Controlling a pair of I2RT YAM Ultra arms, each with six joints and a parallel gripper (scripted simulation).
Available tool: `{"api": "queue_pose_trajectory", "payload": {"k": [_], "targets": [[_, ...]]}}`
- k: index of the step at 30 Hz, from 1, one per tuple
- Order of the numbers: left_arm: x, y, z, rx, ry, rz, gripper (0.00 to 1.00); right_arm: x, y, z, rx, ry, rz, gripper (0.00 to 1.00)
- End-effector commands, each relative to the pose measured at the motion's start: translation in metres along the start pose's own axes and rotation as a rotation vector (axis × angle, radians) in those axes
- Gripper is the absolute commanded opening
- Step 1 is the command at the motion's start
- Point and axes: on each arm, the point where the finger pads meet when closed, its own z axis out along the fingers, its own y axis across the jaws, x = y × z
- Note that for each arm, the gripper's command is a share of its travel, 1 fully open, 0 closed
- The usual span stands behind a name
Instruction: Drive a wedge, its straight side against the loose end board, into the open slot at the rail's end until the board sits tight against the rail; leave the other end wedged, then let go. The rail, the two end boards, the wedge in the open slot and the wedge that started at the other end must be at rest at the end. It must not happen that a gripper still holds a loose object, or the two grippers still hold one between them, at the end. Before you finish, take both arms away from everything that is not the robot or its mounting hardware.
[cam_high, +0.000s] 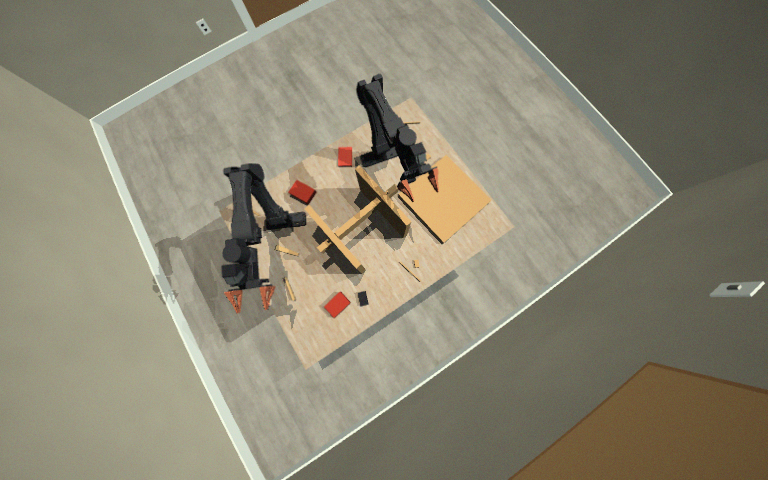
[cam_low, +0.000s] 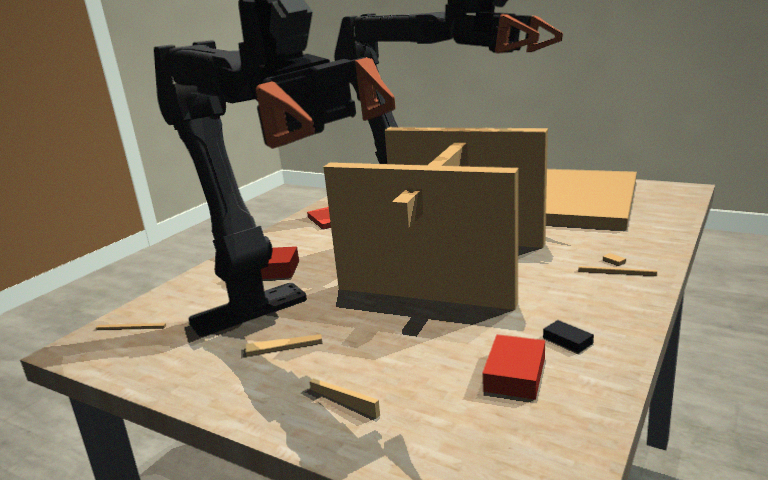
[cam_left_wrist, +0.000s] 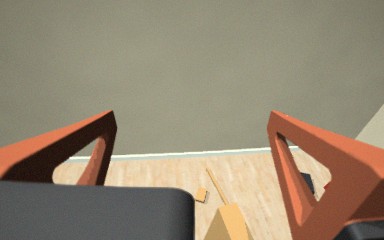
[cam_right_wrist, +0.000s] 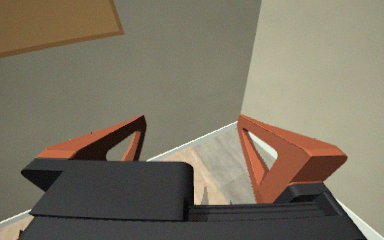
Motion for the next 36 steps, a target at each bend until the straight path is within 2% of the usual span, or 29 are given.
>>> {"api": "queue_pose_trajectory", "payload": {"k": [1, 7, 8, 9, 11, 13, 14, 17, 19, 21, 30, 31, 36], "targets": [[-0.024, -0.012, -0.022, 0.018, -0.131, 0.113, 1.0, -0.022, -0.007, -0.026, -0.024, -0.107, -0.073, 1.0], [-0.022, -0.02, -0.034, 0.037, -0.154, 0.146, 1.0, -0.023, -0.014, -0.04, -0.011, -0.132, -0.097, 1.0], [-0.027, -0.018, -0.035, 0.032, -0.162, 0.141, 1.0, -0.031, -0.014, -0.041, -0.007, -0.147, -0.089, 1.0], [-0.02, -0.022, -0.036, 0.043, -0.153, 0.144, 1.0, -0.019, -0.017, -0.042, -0.002, -0.128, -0.092, 1.0], [-0.02, -0.024, -0.039, 0.048, -0.151, 0.143, 1.0, -0.024, -0.018, -0.046, 0.006, -0.137, -0.093, 1.0], [-0.033, -0.027, -0.043, 0.066, -0.176, 0.121, 1.0, -0.044, -0.017, -0.05, 0.008, -0.177, -0.072, 1.0], [-0.038, -0.029, -0.046, 0.074, -0.185, 0.111, 0.53, -0.051, -0.019, -0.054, 0.02, -0.194, -0.068, 1.0], [-0.037, -0.029, -0.044, 0.068, -0.181, 0.11, 0.53, -0.047, -0.013, -0.05, 0.005, -0.182, -0.067, 1.0], [-0.033, -0.024, -0.039, 0.051, -0.166, 0.109, 0.53, -0.032, -0.009, -0.035, -0.006, -0.137, -0.067, 1.0], [-0.024, -0.021, -0.034, 0.043, -0.133, 0.11, 0.53, -0.035, -0.014, -0.041, 0.006, -0.144, -0.071, 1.0], [-0.029, -0.019, -0.037, 0.036, -0.156, 0.115, 0.53, -0.028, -0.015, -0.038, 0.011, -0.118, -0.081, 1.0], [-0.033, -0.019, -0.039, 0.036, -0.165, 0.116, 0.53, -0.026, -0.016, -0.036, 0.013, -0.11, -0.081, 0.53], [-0.027, -0.017, -0.031, 0.029, -0.143, 0.12, 0.53, -0.029, -0.013, -0.037, 0.006, -0.126, -0.082, 0.53]]}}
